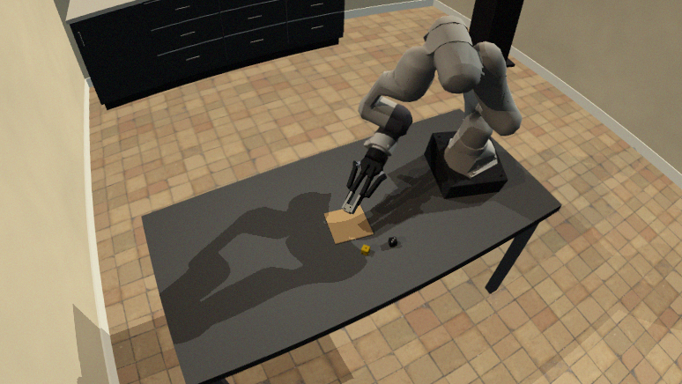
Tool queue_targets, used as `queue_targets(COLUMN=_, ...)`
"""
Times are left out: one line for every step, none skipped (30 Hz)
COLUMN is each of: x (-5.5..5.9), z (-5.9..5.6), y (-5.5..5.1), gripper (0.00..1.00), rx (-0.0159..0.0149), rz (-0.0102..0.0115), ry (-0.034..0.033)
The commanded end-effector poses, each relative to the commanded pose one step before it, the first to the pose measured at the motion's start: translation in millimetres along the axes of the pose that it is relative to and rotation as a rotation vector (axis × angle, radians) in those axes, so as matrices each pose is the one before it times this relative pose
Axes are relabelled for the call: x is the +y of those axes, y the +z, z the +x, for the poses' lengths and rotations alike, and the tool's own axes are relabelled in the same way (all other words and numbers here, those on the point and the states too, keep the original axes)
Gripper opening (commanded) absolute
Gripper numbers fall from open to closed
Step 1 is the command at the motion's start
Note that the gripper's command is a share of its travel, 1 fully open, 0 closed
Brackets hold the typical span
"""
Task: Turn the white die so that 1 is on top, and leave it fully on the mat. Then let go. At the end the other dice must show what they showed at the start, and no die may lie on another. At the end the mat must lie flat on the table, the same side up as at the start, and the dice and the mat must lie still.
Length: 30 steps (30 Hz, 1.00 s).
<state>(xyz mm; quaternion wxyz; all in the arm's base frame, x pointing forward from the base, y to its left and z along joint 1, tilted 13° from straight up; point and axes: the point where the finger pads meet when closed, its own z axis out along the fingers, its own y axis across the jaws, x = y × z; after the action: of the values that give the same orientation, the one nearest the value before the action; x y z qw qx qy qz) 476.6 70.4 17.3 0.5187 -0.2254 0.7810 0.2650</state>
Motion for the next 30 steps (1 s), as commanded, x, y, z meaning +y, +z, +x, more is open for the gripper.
queue_targets(x=-0.95, z=3.96, y=5.56, gripper=0.13, rx=-0.01422, rz=0.00182, ry=-0.03009)
queue_targets(x=0.00, z=0.00, y=0.00, gripper=0.13, rx=0.00000, rz=0.00000, ry=0.00000)
queue_targets(x=0.00, z=0.00, y=0.00, gripper=0.13, rx=0.00000, rz=0.00000, ry=0.00000)
queue_targets(x=-0.01, z=2.99, y=1.58, gripper=0.13, rx=0.00001, rz=0.00000, ry=0.00000)
queue_targets(x=-0.01, z=3.11, y=1.65, gripper=0.13, rx=0.00000, rz=0.00000, ry=0.00000)
queue_targets(x=-0.01, z=3.20, y=1.70, gripper=0.13, rx=0.00000, rz=0.00000, ry=0.00000)
queue_targets(x=-0.01, z=3.26, y=1.73, gripper=0.13, rx=0.00000, rz=0.00000, ry=0.00000)
queue_targets(x=-0.01, z=3.27, y=1.73, gripper=0.13, rx=0.00001, rz=0.00000, ry=0.00000)
queue_targets(x=-0.01, z=3.24, y=1.72, gripper=0.13, rx=0.00000, rz=0.00000, ry=0.00000)
queue_targets(x=-0.02, z=3.17, y=1.69, gripper=0.13, rx=-0.00001, rz=0.00000, ry=0.00000)
queue_targets(x=-0.01, z=3.07, y=1.63, gripper=0.13, rx=0.00000, rz=0.00000, ry=0.00000)
queue_targets(x=-0.01, z=2.93, y=1.55, gripper=0.13, rx=0.00001, rz=0.00000, ry=0.00000)
queue_targets(x=-0.01, z=2.74, y=1.46, gripper=0.13, rx=0.00000, rz=0.00000, ry=0.00000)
queue_targets(x=-0.01, z=2.53, y=1.34, gripper=0.13, rx=0.00000, rz=0.00000, ry=0.00000)
queue_targets(x=0.00, z=2.30, y=1.21, gripper=0.13, rx=0.00001, rz=0.00000, ry=0.00000)
queue_targets(x=-0.01, z=2.03, y=1.08, gripper=0.13, rx=-0.00001, rz=0.00000, ry=0.00000)
queue_targets(x=0.00, z=1.76, y=0.93, gripper=0.13, rx=0.00000, rz=0.00000, ry=0.00000)
queue_targets(x=-0.01, z=1.47, y=0.78, gripper=0.13, rx=0.00000, rz=0.00000, ry=0.00000)
queue_targets(x=0.00, z=0.00, y=0.00, gripper=0.13, rx=0.00000, rz=0.00000, ry=0.00000)
queue_targets(x=0.00, z=0.00, y=0.00, gripper=0.13, rx=0.00000, rz=0.00000, ry=0.00000)
queue_targets(x=-0.01, z=1.19, y=0.63, gripper=0.13, rx=0.00000, rz=0.00000, ry=0.00000)
queue_targets(x=0.00, z=0.91, y=0.48, gripper=0.13, rx=0.00000, rz=0.00000, ry=0.00000)
queue_targets(x=0.00, z=0.65, y=0.34, gripper=0.13, rx=0.00000, rz=0.00000, ry=0.00000)
queue_targets(x=0.00, z=0.42, y=0.22, gripper=0.13, rx=0.00000, rz=0.00000, ry=0.00000)
queue_targets(x=0.00, z=0.23, y=0.12, gripper=0.13, rx=0.00000, rz=0.00000, ry=0.00000)
queue_targets(x=0.00, z=0.09, y=0.05, gripper=0.13, rx=0.00000, rz=0.00000, ry=0.00000)
queue_targets(x=0.00, z=0.01, y=0.01, gripper=0.13, rx=0.00000, rz=0.00000, ry=0.00000)
queue_targets(x=0.00, z=0.00, y=0.00, gripper=0.13, rx=0.00000, rz=0.00000, ry=0.00000)
queue_targets(x=0.00, z=0.00, y=0.00, gripper=0.13, rx=0.00000, rz=0.00000, ry=0.00000)
queue_targets(x=0.00, z=0.00, y=0.00, gripper=0.13, rx=0.00000, rz=0.00000, ry=0.00000)
